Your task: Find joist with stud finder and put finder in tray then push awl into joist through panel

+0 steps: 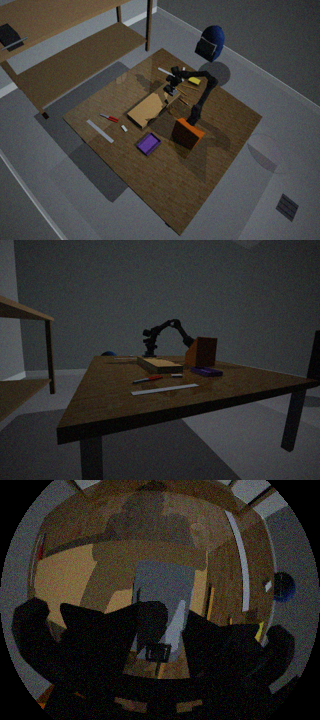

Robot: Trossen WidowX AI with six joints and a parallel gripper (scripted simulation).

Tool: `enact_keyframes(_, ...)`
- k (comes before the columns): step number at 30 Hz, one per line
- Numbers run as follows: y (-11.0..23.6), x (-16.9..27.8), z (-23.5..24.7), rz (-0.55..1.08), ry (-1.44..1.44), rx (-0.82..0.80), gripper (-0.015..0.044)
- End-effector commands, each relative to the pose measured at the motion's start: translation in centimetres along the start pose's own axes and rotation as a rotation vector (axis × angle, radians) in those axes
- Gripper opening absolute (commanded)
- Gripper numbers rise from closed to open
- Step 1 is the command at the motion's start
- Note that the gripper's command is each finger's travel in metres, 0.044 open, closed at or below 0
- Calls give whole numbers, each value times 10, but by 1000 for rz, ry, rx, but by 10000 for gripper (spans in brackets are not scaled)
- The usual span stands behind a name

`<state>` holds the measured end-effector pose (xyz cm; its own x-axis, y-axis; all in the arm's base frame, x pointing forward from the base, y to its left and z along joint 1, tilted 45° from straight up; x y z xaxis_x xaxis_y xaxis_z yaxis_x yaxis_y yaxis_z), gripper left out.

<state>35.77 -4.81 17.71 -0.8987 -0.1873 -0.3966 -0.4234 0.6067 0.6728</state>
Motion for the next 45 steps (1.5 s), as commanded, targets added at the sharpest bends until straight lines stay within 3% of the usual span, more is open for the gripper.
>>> enact_keyframes(1,0,0,1,0,1,-1,0)
enact_keyframes(6,13,-6,2,2,-1,-3,0)
enact_keyframes(19,92,-27,4,3,0,-1,0)
enact_keyframes(25,96,-28,9,2,11,-8,0)
enact_keyframes(45,105,-11,183,-7,448,-252,0)
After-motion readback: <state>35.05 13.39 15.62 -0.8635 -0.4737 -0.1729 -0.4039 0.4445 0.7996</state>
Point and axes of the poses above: the point midway between the two fingers, 35 mm back from their tips, its own y axis back along the fingers, its own z axis across the jaws, x = y × z, the point moved 7 cm from there along y, back along the fingers, and after that the axes turned 15 degrees about -y, right-handed, at the moved point
